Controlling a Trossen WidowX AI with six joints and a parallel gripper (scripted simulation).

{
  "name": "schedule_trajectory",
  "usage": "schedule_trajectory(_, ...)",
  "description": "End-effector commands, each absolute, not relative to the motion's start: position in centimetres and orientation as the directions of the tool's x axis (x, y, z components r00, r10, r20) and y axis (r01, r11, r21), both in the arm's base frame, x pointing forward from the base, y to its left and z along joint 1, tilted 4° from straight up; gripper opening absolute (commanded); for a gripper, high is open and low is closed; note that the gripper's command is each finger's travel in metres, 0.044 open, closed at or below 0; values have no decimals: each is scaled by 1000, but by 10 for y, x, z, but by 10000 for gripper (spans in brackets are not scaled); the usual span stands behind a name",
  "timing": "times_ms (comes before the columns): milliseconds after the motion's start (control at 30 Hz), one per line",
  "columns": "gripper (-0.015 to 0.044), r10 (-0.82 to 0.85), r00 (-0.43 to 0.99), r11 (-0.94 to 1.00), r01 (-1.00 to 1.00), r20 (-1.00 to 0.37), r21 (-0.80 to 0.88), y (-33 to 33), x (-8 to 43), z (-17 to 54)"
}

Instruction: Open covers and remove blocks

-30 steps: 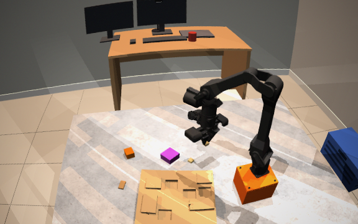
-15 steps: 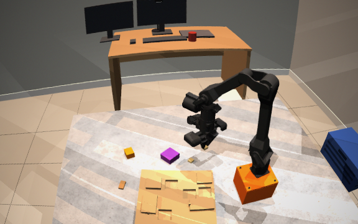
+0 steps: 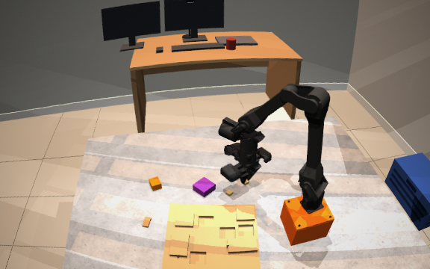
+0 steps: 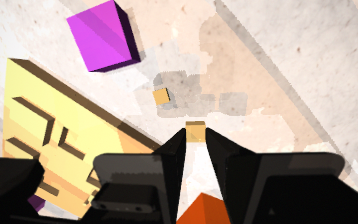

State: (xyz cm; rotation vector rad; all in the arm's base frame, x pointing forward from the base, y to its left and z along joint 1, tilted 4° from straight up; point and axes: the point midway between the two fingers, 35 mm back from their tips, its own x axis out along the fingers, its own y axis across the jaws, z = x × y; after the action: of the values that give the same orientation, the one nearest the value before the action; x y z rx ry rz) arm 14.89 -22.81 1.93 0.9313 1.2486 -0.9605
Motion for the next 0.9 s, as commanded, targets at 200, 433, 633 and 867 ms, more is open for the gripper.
schedule_trajectory(200,80,-60,66,329,943,-996,42,-226,149,0)
schedule_trajectory(433,80,-60,66,329,943,-996,42,-226,149,-11)
schedule_trajectory(633,80,-60,66,329,943,-996,42,-225,149,-21)
schedule_trajectory(867,80,-60,66,329,943,-996,42,-224,148,-32)
